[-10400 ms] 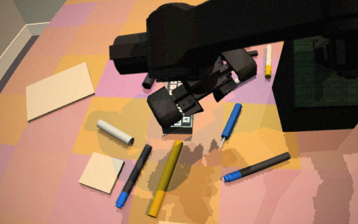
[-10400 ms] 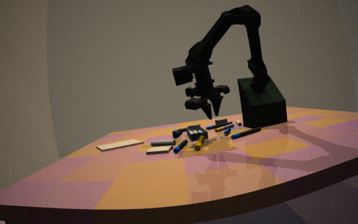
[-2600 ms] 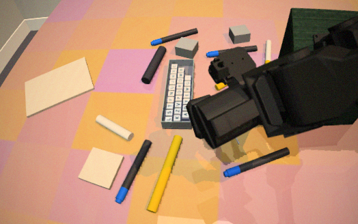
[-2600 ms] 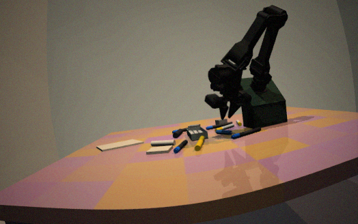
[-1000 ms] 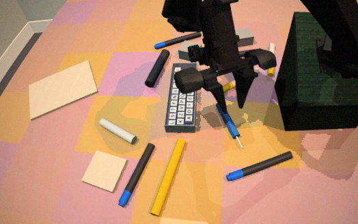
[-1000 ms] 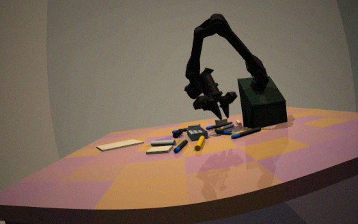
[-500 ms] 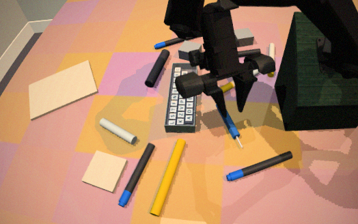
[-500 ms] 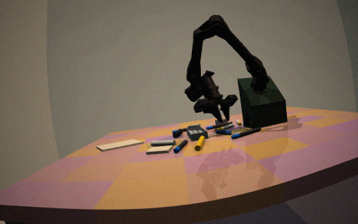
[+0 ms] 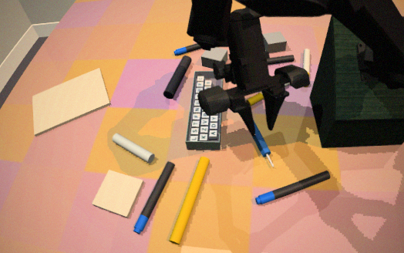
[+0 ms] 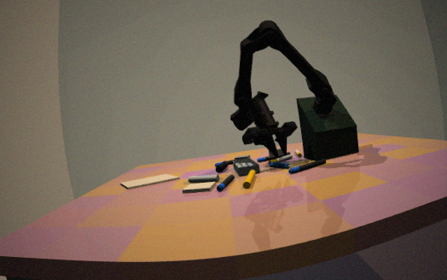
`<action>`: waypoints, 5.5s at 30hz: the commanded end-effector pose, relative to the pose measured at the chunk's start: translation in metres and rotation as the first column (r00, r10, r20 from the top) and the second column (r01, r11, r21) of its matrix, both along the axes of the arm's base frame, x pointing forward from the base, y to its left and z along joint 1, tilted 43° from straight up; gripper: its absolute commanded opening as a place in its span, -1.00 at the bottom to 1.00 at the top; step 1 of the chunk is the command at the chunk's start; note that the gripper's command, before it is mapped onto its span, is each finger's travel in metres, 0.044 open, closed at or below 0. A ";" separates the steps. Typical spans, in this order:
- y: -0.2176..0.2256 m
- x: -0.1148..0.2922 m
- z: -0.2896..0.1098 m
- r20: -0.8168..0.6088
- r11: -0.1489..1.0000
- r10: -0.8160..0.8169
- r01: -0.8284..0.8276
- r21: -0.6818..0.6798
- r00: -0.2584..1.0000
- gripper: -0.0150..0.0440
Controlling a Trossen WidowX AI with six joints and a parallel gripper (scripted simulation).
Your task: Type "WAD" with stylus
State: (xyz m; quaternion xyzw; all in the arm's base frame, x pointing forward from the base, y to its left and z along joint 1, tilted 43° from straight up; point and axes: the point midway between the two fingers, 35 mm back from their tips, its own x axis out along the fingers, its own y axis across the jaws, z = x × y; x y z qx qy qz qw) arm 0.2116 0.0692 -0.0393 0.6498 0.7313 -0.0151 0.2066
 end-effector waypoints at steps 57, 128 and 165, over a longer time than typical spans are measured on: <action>0.020 0.003 -0.023 -0.001 1.000 0.000 0.000 0.001 1.000 -0.49; -0.094 0.044 0.013 0.716 0.263 0.310 0.668 -0.697 0.625 -0.49; -0.073 0.051 -0.012 0.728 0.252 0.307 0.685 -0.684 0.614 -0.49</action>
